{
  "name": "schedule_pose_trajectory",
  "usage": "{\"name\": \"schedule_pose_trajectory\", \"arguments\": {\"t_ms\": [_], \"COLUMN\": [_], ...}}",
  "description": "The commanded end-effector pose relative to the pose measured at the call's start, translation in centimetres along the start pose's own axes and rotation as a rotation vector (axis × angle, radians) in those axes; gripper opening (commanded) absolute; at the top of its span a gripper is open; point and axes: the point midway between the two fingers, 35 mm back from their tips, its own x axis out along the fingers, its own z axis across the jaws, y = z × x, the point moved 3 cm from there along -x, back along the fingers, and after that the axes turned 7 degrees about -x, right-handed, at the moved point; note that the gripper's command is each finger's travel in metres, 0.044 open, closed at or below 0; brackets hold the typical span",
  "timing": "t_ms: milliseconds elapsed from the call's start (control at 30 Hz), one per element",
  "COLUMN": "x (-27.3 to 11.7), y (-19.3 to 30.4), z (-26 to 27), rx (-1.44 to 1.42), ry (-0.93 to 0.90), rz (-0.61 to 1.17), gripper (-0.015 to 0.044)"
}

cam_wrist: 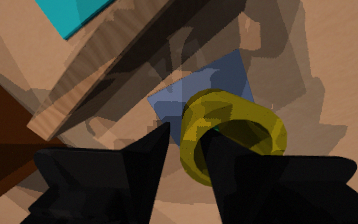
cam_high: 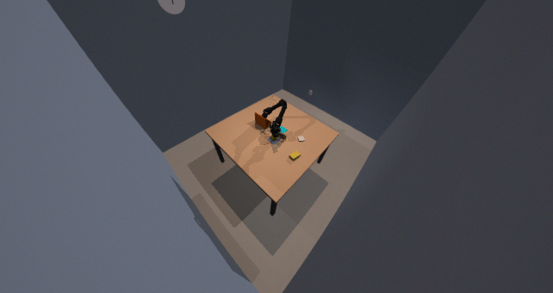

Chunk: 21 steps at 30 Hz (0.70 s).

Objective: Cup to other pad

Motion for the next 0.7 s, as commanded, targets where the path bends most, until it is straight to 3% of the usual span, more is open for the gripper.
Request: {"name": "schedule_pose_trajectory", "arguments": {"t_ms": [0, 667], "x": [-0.02, -0.42], "y": [-0.01, 0.0], "z": [-0.02, -0.08], "rx": [-0.001, -0.001], "ry": [0.0, 0.001], "rz": [0.0, 0.001], "gripper": [0.0113, 0.0]}}
